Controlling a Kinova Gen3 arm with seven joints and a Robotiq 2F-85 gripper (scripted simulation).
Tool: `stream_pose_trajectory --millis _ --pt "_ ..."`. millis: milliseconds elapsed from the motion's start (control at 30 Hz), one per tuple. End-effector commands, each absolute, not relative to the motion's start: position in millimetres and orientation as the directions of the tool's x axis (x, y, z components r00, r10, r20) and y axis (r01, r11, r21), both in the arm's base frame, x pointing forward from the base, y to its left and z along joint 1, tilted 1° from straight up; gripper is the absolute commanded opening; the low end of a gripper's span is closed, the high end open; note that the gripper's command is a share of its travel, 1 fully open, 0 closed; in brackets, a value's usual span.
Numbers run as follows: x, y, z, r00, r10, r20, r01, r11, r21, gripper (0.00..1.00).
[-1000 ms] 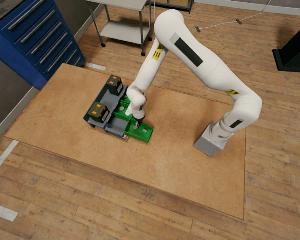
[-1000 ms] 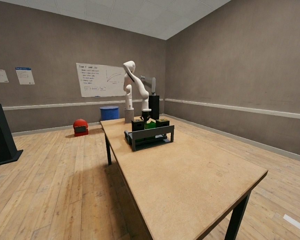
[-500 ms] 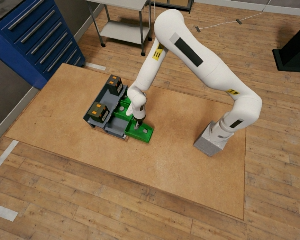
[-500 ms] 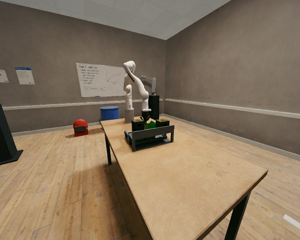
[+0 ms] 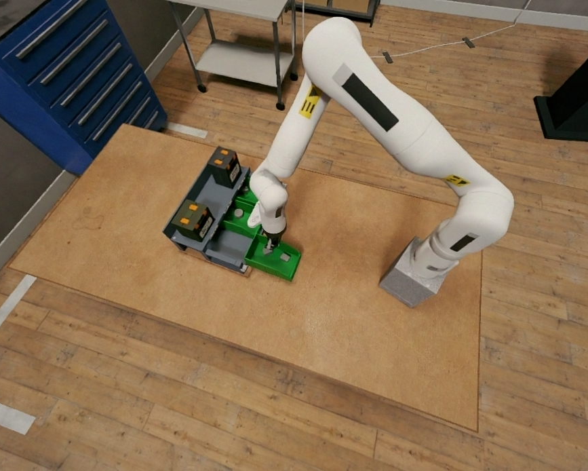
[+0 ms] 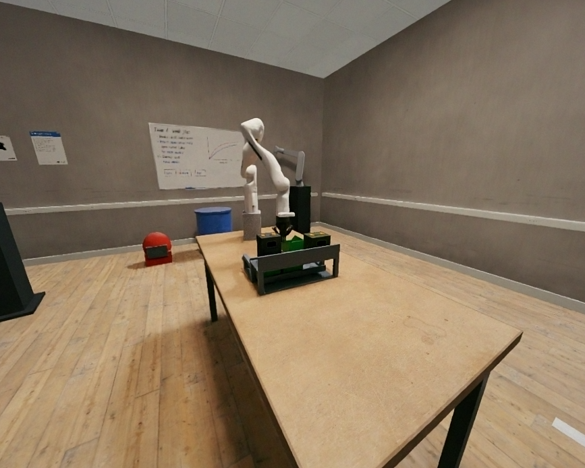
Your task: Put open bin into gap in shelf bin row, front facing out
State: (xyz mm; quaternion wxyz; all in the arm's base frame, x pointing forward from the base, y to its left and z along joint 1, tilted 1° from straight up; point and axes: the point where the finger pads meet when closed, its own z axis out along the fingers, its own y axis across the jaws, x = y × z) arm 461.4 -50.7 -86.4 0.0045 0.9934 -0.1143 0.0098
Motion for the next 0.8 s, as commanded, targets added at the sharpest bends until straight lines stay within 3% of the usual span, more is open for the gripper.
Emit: stream_pose_trajectory --millis 0,767 --pt "462.0 -50.7 -85.5 0.974 -0.227 0.023 -0.227 -0.974 0.007 0.10" --pt "455.5 -49.1 -94.0 0.974 -0.227 0.024 -0.227 -0.974 0.006 0.10"
